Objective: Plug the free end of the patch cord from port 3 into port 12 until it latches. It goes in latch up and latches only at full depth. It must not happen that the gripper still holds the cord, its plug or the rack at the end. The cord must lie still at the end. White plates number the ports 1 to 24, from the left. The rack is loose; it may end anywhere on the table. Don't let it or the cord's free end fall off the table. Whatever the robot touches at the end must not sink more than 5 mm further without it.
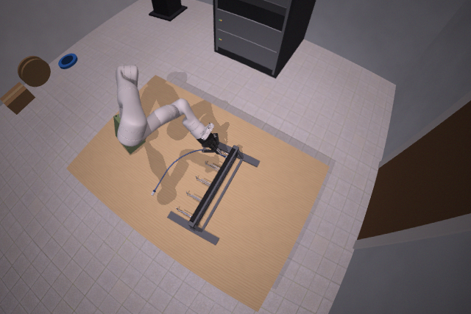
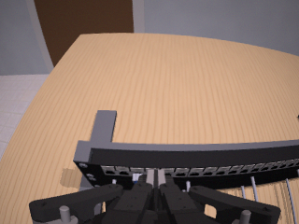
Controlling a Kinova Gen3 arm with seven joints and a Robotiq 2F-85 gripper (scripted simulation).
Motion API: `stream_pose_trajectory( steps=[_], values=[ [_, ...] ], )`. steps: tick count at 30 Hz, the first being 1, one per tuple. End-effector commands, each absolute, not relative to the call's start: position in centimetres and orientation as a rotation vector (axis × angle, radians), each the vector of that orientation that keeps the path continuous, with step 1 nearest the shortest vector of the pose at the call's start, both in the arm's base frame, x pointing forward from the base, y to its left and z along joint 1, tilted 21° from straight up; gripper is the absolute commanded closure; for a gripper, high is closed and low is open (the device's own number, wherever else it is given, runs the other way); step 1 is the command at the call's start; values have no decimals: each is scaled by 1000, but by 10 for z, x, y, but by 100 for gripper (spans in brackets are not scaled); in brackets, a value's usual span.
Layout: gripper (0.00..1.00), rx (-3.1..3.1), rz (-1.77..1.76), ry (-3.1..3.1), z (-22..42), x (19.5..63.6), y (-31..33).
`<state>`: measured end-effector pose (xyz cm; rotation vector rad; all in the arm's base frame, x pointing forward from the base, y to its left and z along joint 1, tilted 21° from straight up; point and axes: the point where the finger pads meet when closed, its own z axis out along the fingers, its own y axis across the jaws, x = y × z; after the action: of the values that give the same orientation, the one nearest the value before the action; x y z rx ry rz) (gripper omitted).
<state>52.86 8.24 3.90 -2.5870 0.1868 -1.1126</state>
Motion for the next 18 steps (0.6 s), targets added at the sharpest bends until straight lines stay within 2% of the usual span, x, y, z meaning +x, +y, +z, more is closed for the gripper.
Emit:
stream_pose_trajectory(
  steps=[1,18],
  values=[
    [100,-2576,-1104,171,31,536,93],
    [100,-2579,-1099,163,27,537,95]
  ],
)
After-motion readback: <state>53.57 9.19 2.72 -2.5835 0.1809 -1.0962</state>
